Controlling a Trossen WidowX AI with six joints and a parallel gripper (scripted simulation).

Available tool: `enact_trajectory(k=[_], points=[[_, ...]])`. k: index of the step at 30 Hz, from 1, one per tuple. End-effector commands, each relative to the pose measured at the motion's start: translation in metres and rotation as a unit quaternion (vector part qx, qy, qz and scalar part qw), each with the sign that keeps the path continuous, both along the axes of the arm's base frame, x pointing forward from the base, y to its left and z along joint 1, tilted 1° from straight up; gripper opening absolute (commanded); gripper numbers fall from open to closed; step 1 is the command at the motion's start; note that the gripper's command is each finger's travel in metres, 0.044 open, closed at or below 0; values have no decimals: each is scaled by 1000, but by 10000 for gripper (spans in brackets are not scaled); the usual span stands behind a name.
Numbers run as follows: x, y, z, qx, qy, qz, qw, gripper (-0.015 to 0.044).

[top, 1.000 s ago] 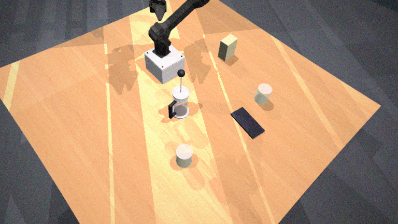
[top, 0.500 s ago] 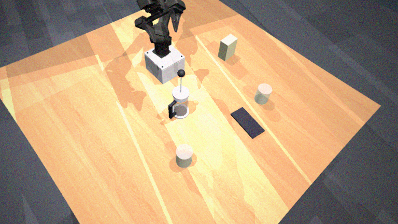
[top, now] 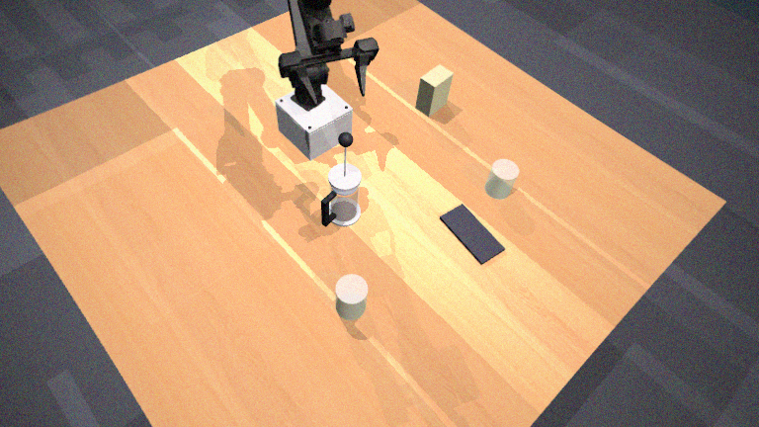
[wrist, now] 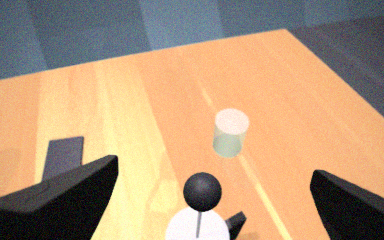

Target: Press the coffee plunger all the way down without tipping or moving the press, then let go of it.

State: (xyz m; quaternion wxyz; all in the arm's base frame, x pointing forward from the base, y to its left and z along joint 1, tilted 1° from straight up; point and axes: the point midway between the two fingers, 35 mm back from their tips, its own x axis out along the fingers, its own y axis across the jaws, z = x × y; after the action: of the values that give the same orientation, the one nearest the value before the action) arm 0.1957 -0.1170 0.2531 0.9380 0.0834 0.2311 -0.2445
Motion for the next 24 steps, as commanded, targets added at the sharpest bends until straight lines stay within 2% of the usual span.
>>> enact_trajectory(k=[1,6,24], points=[[1,0,-19,-9,8,3,1000,440],[2,2,-56,-9,8,5,1000,440],[20,-7,-66,-9,7,7,1000,440]])
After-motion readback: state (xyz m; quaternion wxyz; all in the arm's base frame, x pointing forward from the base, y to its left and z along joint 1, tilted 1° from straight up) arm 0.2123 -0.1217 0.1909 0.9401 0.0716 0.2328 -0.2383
